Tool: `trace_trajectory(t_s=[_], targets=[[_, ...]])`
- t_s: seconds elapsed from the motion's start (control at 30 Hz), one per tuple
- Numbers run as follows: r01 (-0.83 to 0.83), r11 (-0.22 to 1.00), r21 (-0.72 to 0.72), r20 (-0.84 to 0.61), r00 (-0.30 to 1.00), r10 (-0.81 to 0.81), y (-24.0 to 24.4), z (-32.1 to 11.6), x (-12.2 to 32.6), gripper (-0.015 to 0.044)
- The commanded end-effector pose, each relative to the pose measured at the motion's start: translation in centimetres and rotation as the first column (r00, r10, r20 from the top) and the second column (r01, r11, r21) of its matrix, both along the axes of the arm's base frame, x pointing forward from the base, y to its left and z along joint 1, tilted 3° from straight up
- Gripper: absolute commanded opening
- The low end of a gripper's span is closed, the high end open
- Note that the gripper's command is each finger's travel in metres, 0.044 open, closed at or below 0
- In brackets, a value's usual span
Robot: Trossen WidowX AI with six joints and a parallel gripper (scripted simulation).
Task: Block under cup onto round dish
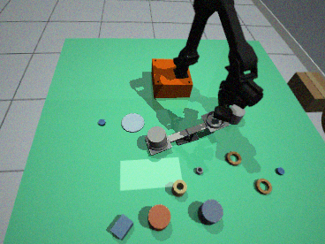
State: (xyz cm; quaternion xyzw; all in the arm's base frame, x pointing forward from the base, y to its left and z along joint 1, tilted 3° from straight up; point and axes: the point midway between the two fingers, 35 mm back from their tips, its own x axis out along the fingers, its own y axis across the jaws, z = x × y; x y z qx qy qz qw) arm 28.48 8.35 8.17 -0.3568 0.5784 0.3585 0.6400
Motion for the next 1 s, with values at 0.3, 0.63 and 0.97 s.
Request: trace_trajectory(t_s=[0.3, 0.63, 0.97], targets=[[-0.004, 1.0, -0.009, -0.013, 1.0, 0.003, -0.1, -2.4, 0.0, 0.026], [-0.004, 1.0, -0.009, -0.013, 1.0, 0.003, 0.0, -3.9, 0.0, 0.026], [-0.004, 1.0, -0.009, -0.013, 1.0, 0.003, 0.0, -3.9, 0.0, 0.0128]])
